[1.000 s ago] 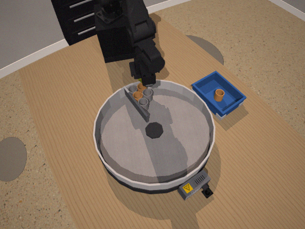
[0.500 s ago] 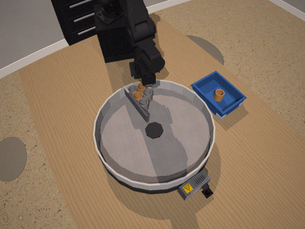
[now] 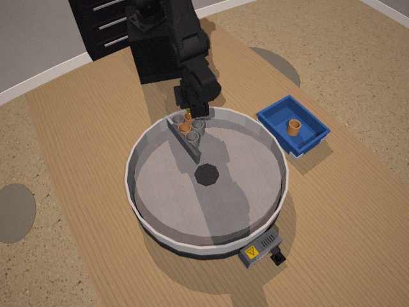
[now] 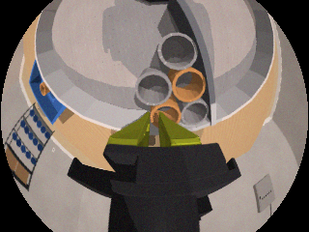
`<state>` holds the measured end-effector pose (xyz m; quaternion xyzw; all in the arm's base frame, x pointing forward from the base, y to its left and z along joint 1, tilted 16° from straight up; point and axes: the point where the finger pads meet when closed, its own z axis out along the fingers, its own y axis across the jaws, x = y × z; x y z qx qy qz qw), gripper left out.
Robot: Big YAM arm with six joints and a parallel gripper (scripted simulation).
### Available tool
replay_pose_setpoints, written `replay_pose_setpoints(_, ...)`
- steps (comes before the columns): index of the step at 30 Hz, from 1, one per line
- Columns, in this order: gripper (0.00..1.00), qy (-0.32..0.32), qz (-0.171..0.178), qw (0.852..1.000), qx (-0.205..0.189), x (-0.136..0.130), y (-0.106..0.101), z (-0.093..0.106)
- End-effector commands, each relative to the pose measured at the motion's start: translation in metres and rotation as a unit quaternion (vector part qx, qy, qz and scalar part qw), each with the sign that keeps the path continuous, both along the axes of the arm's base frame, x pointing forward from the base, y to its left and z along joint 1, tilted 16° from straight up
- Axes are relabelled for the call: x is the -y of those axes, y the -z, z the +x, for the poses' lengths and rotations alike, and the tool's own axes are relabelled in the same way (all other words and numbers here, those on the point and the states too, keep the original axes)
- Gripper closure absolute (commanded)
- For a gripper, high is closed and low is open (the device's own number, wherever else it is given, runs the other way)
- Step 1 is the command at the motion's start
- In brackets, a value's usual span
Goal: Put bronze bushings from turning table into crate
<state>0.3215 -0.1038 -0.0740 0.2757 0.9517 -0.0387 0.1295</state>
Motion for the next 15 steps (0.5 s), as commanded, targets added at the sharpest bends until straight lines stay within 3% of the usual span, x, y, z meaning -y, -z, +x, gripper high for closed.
replay_pose_setpoints(1, 0.88, -0.001, -0.007, 1.0, 0.019, 0.01, -0.003, 0.017)
replay_pose_setpoints(4, 0.88, -0.002, -0.011, 0.999, 0.035, 0.011, -0.014, 0.024)
replay_pose_setpoints(15, 0.88, -0.002, -0.008, 1.0, 0.023, 0.009, -0.005, 0.018)
